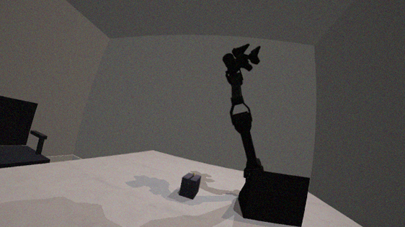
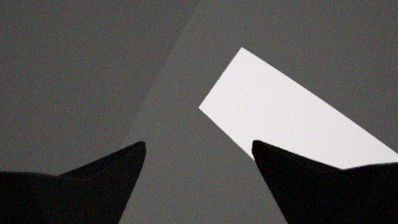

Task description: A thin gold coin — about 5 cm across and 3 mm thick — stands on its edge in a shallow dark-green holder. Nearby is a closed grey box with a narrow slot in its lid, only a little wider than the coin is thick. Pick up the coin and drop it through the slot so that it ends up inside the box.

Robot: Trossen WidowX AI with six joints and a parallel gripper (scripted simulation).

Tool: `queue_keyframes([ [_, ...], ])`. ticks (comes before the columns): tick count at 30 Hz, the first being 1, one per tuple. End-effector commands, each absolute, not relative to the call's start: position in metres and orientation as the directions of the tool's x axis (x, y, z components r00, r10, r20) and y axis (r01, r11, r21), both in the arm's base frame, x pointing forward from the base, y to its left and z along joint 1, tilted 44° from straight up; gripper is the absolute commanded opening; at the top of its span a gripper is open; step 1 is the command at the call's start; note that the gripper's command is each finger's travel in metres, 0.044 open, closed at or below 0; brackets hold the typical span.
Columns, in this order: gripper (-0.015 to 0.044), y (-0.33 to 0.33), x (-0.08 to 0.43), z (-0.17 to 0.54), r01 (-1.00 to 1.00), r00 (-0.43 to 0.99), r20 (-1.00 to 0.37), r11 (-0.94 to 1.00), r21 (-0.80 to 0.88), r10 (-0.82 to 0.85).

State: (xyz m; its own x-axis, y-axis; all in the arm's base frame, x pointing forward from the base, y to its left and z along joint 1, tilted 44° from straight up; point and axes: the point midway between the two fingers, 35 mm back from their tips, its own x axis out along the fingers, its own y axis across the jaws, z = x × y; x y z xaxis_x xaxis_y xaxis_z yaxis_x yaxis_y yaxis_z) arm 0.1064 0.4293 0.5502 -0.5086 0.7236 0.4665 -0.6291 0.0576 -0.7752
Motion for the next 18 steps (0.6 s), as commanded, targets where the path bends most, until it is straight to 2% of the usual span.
queue_keyframes([
  [1, 0.0374, 0.429, 0.105, 0.551, -0.628, -0.510, 0.468, 0.059, -0.776, 0.722],
  [4, 0.0295, 0.420, 0.088, 0.562, -0.607, -0.537, 0.487, 0.086, -0.790, 0.689],
  [9, 0.0164, 0.380, 0.026, 0.600, -0.545, -0.625, 0.551, 0.197, -0.815, 0.553],
  [13, 0.0161, 0.366, 0.002, 0.616, -0.569, -0.623, 0.620, 0.269, -0.777, 0.476],
  [18, 0.0161, 0.303, -0.050, 0.647, -0.541, -0.691, 0.665, 0.407, -0.736, 0.284],
])
